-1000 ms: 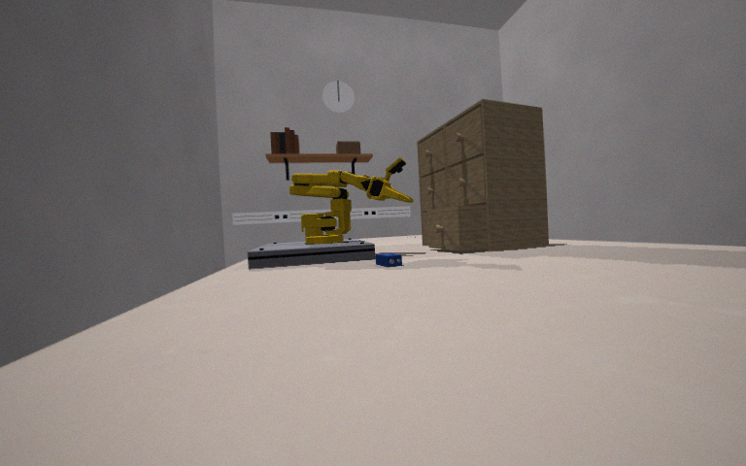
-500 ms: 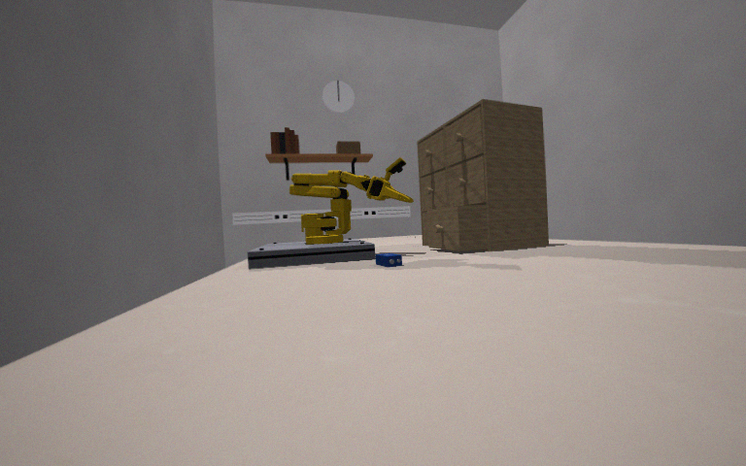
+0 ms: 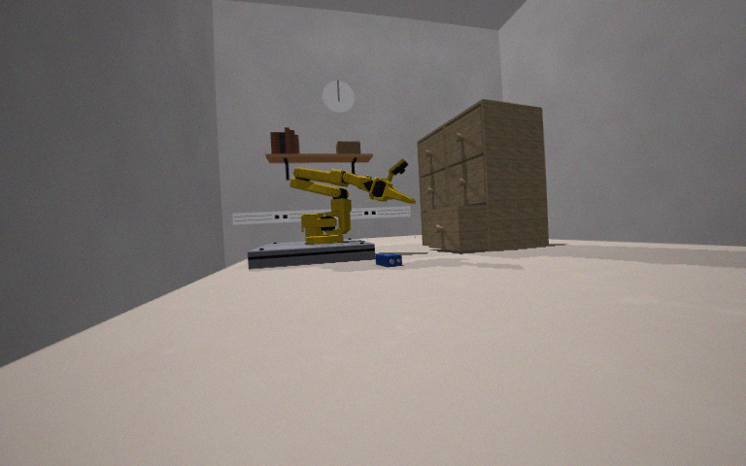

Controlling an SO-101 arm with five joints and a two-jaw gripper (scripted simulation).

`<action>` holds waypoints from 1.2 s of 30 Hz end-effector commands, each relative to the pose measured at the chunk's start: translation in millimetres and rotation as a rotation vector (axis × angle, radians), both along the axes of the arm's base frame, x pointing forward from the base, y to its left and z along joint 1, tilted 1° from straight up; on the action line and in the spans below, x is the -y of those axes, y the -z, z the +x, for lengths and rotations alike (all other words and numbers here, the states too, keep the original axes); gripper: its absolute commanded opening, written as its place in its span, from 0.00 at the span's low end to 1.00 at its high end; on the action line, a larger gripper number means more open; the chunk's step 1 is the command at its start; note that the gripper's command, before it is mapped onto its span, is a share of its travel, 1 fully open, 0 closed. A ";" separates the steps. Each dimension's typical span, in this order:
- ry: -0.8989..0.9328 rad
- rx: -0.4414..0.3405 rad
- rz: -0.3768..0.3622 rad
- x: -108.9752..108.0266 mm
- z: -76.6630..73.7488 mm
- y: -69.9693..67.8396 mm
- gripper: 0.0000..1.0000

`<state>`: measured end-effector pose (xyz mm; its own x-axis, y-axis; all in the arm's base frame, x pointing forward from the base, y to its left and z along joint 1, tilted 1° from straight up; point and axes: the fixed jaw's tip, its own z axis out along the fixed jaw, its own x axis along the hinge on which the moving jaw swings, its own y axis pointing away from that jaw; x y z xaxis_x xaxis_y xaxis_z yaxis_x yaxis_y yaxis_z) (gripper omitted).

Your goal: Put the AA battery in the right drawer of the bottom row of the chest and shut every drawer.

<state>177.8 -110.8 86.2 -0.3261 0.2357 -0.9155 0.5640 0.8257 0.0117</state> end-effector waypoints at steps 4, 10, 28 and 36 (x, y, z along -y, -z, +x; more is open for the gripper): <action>-0.023 0.016 -0.012 2.7 12.8 -2.1 0.21; -0.023 0.017 -0.012 2.7 12.8 -2.3 0.21; -0.032 0.019 -0.015 3.2 17.2 -1.0 0.21; -0.054 0.026 -0.020 4.1 28.0 4.0 0.21</action>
<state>199.7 -113.9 80.1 -0.3294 0.2179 -0.9187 0.5286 0.8488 0.0117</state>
